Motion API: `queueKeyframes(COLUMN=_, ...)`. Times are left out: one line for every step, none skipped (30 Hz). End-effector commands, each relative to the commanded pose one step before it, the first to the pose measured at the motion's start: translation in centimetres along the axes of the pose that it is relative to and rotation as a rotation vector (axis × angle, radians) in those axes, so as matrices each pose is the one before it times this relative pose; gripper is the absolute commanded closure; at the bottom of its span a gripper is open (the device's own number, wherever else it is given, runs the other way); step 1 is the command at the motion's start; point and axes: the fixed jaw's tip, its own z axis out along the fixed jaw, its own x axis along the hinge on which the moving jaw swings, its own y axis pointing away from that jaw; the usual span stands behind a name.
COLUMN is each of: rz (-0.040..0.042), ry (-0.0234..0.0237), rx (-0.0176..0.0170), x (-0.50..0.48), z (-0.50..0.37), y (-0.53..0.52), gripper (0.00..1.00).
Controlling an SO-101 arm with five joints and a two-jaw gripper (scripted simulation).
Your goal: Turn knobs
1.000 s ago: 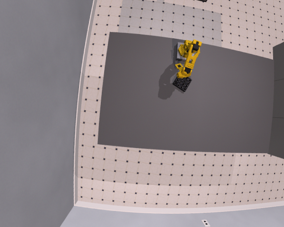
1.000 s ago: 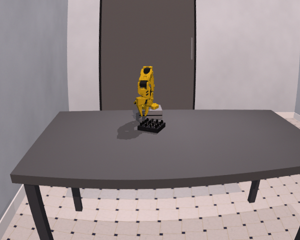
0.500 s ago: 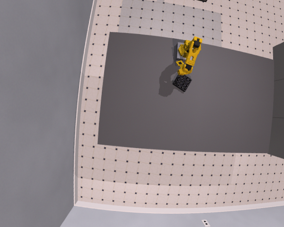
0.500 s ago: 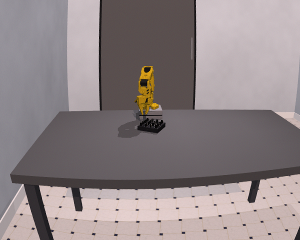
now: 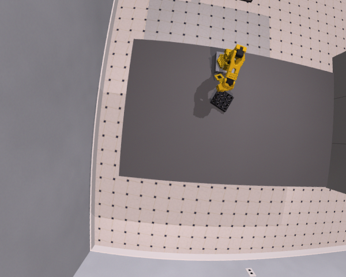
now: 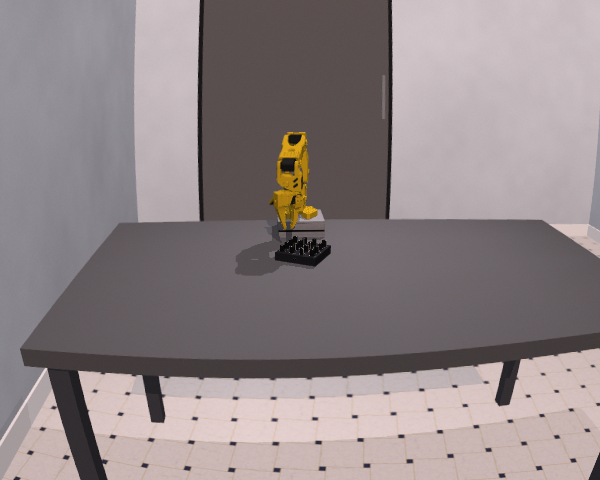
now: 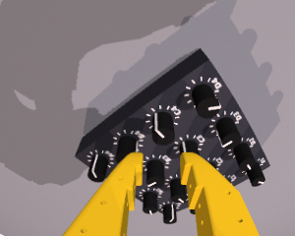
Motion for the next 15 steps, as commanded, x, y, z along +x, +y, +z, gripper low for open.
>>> queueKeyframes(rz=0.01571, ry=0.00974, rx=-0.00489, x=-0.0899, z=-0.0693, y=0.079, gripper=0.92)
queueKeyframes(rz=0.00393, ry=-0.00001, rx=-0.00001, x=-0.0064, z=-0.0036, y=0.01, gripper=0.92)
queueKeyframes(rz=0.00449, ry=0.00002, rx=0.00001, x=-0.0069, z=-0.0048, y=0.013, gripper=0.92)
queueKeyframes(rz=0.00512, ry=0.00002, rx=-0.00002, x=-0.0074, z=-0.0048, y=0.014, gripper=0.92)
queueKeyframes(rz=0.0, ry=0.0, rx=0.0, x=0.0, z=0.0, y=0.0, gripper=0.92)
queueKeyframes(rz=0.0, ry=0.0, rx=0.0, x=0.0, z=0.0, y=0.0, gripper=0.92)
queueKeyframes(rz=0.00577, ry=0.0, rx=0.00002, x=-0.0093, z=-0.0055, y=0.016, gripper=0.92)
queueKeyframes(rz=0.00644, ry=0.00002, rx=-0.00002, x=-0.0097, z=-0.0066, y=0.018, gripper=0.91)
queueKeyframes(rz=0.00716, ry=0.00002, rx=0.00001, x=-0.0102, z=-0.0066, y=0.02, gripper=0.91)
queueKeyframes(rz=0.00792, ry=0.00002, rx=0.00001, x=-0.0117, z=-0.0078, y=0.021, gripper=0.91)
queueKeyframes(rz=0.00864, ry=0.00005, rx=0.0, x=-0.0127, z=-0.0084, y=0.024, gripper=0.91)
queueKeyframes(rz=0.00946, ry=0.00001, rx=0.0, x=-0.0142, z=-0.009, y=0.026, gripper=0.91)
queueKeyframes(rz=0.01021, ry=0.00001, rx=0.0, x=-0.0144, z=-0.0102, y=0.028, gripper=0.91)
queueKeyframes(rz=0.01106, ry=0.00004, rx=0.0, x=-0.0157, z=-0.0108, y=0.031, gripper=0.91)
queueKeyframes(rz=0.01188, ry=0.00004, rx=-0.00001, x=-0.0164, z=-0.0114, y=0.033, gripper=0.91)
